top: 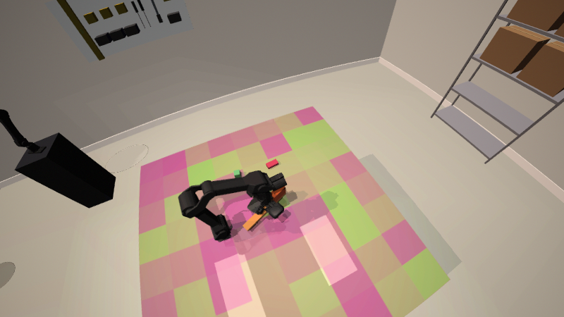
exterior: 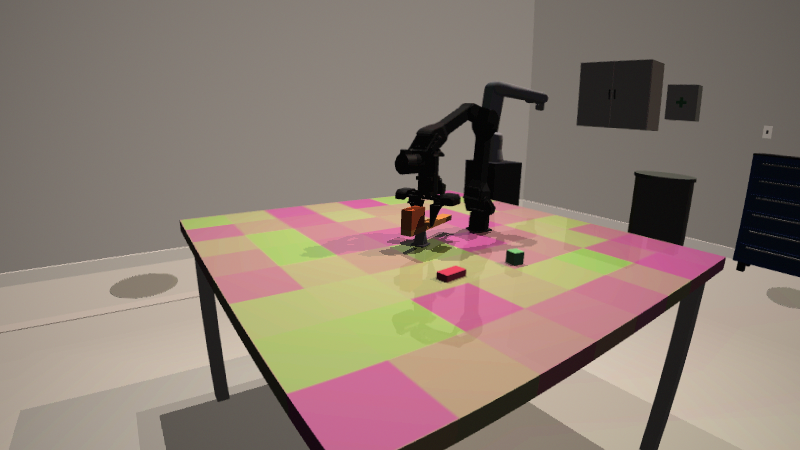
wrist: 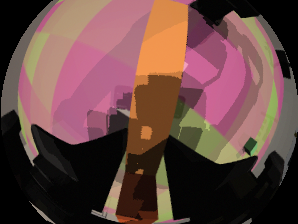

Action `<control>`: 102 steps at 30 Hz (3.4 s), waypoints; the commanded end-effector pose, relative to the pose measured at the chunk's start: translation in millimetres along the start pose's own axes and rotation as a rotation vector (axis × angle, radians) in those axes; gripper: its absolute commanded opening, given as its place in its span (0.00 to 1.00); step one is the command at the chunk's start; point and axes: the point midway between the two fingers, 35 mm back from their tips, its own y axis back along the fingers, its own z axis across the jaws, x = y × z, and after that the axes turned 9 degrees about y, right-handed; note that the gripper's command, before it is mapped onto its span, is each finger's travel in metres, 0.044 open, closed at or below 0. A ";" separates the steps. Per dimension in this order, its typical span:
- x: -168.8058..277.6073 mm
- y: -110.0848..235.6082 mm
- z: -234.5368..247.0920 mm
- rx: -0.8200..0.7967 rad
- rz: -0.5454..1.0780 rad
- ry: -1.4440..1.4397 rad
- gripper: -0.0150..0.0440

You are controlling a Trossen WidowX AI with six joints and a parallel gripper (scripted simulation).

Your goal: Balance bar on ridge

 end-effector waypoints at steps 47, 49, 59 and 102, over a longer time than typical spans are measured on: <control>0.2 1.7 0.0 0.002 -0.002 -0.003 0.25; 0.3 1.8 0.0 0.002 -0.002 -0.003 0.25; 0.0 1.6 0.0 0.001 -0.002 0.000 0.25; 0.0 1.6 0.0 0.001 -0.002 0.000 0.54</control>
